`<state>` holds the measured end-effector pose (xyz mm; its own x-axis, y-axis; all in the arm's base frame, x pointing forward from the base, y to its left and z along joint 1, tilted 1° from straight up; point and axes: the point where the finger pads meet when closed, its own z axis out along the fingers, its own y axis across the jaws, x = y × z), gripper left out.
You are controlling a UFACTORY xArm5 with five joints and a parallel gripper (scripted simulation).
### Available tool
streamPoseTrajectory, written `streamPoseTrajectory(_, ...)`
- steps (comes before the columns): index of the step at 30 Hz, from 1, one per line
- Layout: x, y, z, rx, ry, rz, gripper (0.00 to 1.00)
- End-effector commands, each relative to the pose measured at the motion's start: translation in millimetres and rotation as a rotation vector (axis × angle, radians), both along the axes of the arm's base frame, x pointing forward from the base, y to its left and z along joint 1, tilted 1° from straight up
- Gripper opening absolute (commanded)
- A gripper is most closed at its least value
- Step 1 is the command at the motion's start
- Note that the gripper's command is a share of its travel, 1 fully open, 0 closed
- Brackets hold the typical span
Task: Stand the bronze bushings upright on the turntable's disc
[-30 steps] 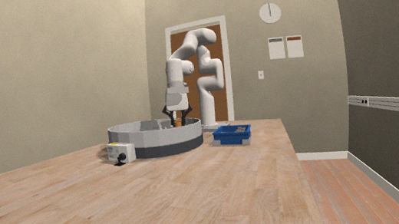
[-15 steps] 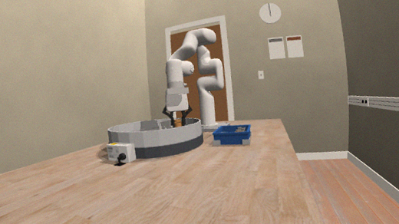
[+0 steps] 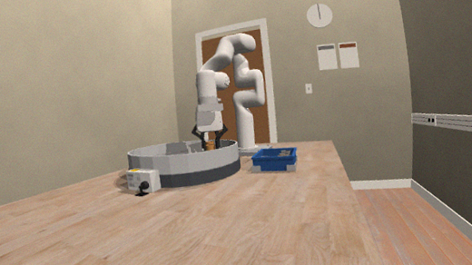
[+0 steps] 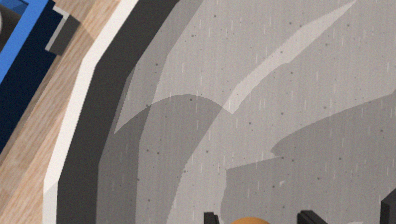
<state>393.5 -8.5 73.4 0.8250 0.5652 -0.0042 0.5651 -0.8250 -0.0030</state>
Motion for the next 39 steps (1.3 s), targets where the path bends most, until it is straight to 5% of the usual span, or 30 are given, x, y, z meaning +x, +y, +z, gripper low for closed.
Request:
streamPoseTrajectory(1, 1, 0, 0.8, 0.000, -0.003, 0.000, 0.49)
streamPoseTrajectory(31, 1, 0, 2.2, 0.000, -0.003, 0.000, 0.49)
streamPoseTrajectory(39, 1, 0, 31.9, 0.000, -0.003, 0.000, 0.49)
